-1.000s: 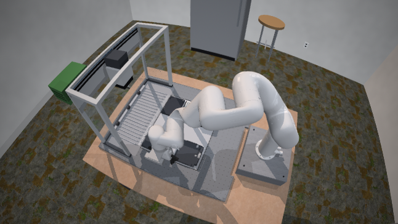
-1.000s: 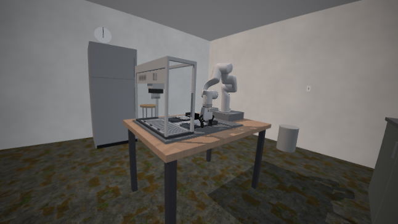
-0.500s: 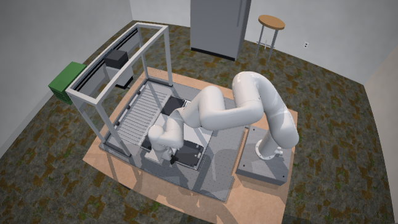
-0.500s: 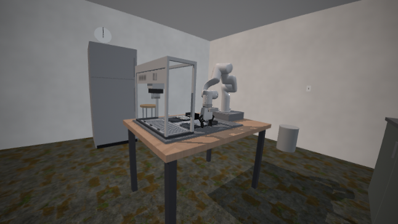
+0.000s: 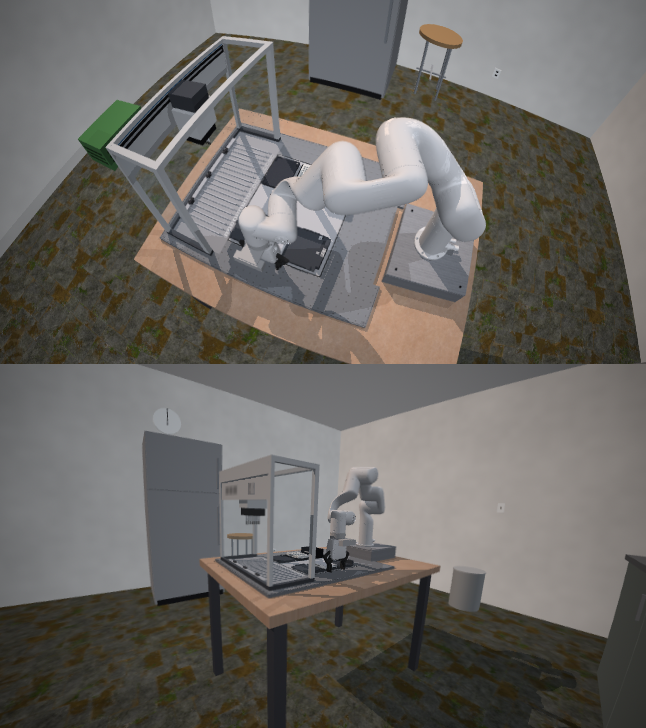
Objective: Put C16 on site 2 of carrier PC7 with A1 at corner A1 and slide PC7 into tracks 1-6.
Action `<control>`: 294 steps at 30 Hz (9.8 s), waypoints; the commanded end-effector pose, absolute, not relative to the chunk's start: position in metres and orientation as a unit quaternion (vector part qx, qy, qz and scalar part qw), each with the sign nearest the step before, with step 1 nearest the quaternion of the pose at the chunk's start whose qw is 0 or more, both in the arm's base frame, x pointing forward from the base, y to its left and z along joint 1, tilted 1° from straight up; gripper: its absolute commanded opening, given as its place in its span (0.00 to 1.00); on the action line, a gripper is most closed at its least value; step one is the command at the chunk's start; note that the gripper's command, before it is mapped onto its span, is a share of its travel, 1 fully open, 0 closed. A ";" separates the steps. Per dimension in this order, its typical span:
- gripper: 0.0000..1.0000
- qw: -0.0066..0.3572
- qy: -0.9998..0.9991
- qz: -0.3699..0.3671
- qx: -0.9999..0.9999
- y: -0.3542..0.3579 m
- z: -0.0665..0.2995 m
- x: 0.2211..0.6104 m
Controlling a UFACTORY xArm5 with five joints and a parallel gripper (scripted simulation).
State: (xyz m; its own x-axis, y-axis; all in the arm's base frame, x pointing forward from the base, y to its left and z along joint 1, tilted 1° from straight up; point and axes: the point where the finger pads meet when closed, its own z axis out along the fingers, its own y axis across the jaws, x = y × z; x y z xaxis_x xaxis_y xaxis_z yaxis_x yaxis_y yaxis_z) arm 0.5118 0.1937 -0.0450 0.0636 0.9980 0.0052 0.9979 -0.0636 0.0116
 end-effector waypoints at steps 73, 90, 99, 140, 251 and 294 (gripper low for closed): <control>1.00 0.003 0.684 0.008 0.729 0.207 0.027 0.513; 1.00 0.003 0.684 0.008 0.729 0.207 0.052 0.512; 1.00 0.003 0.684 0.008 0.729 0.207 0.063 0.512; 0.81 0.000 0.362 0.008 0.932 0.159 0.070 0.407; 0.81 -0.003 -0.032 0.007 0.999 0.115 -0.019 0.314; 0.81 -0.003 -0.032 0.007 0.999 0.115 -0.039 0.315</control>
State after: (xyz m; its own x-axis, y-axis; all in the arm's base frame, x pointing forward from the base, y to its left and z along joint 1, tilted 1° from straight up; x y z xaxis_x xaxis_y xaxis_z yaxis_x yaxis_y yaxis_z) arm 0.3136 0.1147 -0.0395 0.9979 -0.0635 0.0119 -0.0634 -0.9980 -0.0052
